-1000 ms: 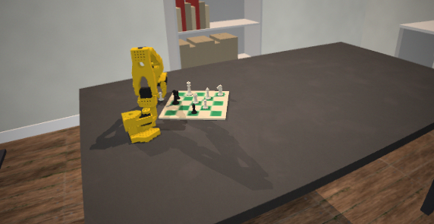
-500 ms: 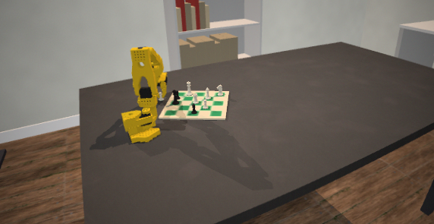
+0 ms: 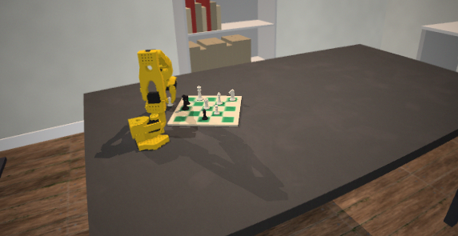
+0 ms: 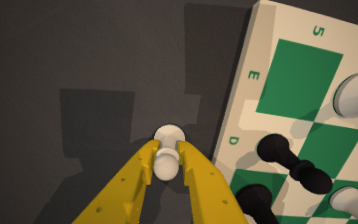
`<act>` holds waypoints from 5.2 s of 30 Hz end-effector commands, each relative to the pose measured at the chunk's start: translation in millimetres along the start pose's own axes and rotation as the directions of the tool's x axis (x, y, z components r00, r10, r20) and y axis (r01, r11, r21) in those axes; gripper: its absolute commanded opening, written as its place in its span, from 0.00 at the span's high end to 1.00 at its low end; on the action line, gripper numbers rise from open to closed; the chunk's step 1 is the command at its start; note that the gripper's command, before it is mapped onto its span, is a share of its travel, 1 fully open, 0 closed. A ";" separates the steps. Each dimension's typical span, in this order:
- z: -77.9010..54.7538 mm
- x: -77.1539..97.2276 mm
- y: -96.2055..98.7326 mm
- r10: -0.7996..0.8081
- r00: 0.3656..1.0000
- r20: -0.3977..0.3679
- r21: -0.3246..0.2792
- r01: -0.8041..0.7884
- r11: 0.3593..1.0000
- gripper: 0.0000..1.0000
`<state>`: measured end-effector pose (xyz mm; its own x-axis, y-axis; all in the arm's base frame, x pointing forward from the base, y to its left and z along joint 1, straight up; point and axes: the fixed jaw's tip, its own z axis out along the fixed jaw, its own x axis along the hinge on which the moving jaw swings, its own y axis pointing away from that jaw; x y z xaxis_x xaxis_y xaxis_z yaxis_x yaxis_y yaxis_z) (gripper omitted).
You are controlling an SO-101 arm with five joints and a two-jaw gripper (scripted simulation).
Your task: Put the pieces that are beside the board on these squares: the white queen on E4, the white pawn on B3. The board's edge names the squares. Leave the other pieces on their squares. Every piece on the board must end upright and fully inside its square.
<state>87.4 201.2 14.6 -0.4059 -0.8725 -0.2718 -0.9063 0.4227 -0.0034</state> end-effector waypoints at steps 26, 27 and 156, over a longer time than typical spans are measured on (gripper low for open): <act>-54.8 -16.0 -2.6 0.004 1.000 0.012 0.002 -0.004 1.000 1.00; -55.8 -16.2 -2.6 0.004 1.000 0.012 0.002 -0.004 1.000 1.00; -35.5 71.7 -132.8 0.660 0.748 0.077 0.189 -0.660 0.727 1.00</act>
<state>177.2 72.7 34.7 -0.8942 -0.3399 -0.2913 -0.3540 0.9352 -0.0048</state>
